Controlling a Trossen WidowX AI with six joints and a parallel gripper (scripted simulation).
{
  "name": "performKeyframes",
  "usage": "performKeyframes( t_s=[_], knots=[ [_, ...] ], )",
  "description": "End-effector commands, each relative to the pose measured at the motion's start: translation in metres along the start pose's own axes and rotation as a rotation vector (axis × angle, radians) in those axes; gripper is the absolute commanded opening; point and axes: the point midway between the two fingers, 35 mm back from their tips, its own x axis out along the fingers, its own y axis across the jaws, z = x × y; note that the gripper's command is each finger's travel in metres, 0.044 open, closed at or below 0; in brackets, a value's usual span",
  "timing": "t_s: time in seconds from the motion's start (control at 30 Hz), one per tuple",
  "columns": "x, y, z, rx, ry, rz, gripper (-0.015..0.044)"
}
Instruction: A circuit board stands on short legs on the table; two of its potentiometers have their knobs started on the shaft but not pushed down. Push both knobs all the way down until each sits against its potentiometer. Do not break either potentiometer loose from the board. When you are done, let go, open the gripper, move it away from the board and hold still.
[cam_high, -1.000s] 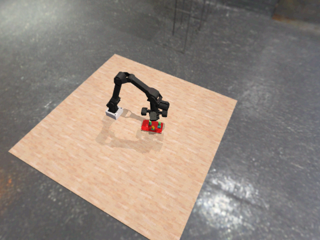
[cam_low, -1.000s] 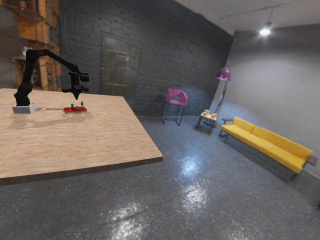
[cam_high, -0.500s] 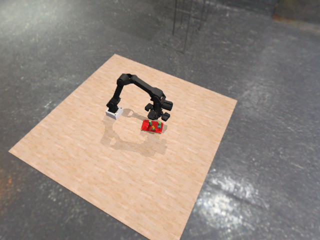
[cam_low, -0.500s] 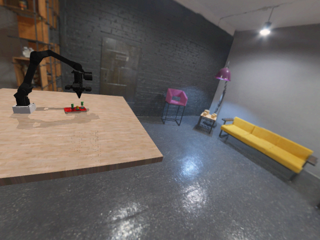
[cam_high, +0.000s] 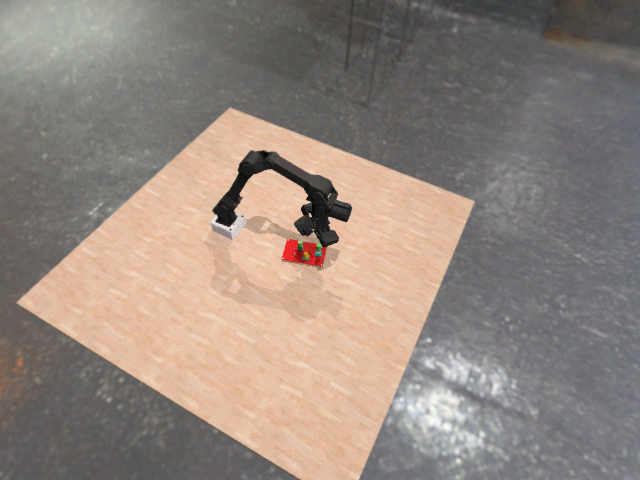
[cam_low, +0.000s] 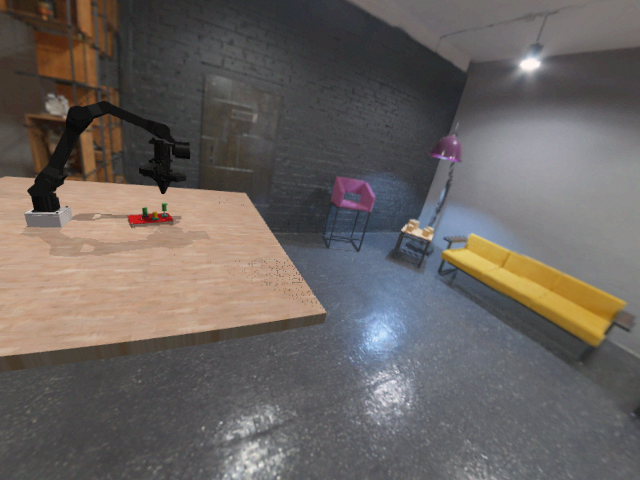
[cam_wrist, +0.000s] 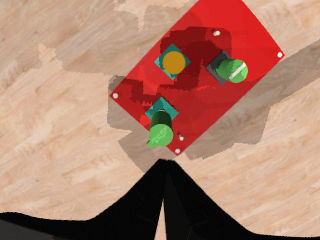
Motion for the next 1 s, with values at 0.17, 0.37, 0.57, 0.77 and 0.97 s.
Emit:
performKeyframes(
  t_s=[0.17, 0.37, 0.57, 0.77, 0.97],
  knots=[
    [-0.001, 0.003, -0.001, 0.072, -0.003, 0.003, 0.0],
    [0.017, 0.003, -0.001, 0.072, -0.003, 0.003, 0.0],
    [0.018, 0.003, -0.001, 0.072, -0.003, 0.003, 0.0],
    [0.027, 0.003, -0.001, 0.072, -0.003, 0.003, 0.0],
    [0.037, 0.003, -0.001, 0.072, -0.003, 0.003, 0.0]
  ],
)
